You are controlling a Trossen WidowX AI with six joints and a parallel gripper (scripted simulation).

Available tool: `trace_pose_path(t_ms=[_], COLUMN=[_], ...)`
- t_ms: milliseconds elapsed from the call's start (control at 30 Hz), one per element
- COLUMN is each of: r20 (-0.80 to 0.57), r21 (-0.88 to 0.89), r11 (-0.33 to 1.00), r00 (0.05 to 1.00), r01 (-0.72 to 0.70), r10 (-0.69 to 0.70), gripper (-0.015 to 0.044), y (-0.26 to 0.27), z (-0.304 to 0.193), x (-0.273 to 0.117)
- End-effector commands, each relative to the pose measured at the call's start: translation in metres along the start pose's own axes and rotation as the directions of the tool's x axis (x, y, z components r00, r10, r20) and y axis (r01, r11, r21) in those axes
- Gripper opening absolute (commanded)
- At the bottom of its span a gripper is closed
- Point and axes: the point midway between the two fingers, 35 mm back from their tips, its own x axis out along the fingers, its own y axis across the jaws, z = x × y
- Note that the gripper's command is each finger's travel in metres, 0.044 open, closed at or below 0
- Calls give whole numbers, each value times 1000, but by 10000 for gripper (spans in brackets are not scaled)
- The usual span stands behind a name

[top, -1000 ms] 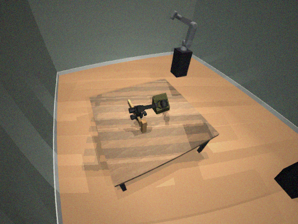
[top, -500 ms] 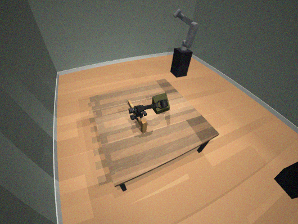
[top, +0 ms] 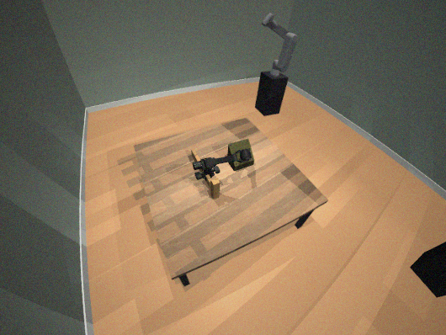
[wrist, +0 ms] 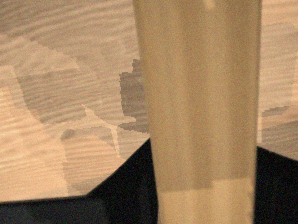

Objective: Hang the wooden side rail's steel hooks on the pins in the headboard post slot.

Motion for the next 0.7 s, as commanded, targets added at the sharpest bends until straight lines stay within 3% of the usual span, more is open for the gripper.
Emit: trace_pose_path(t_ms=[0,667], r20=[3,3], r21=[-1,-1], r11=[1000,1000], r00=[1000,1000], r01=[-16,-16], r10=[16,16], gripper=[0,0], y=[2,1], z=[-2,-4], x=[-5,-5])
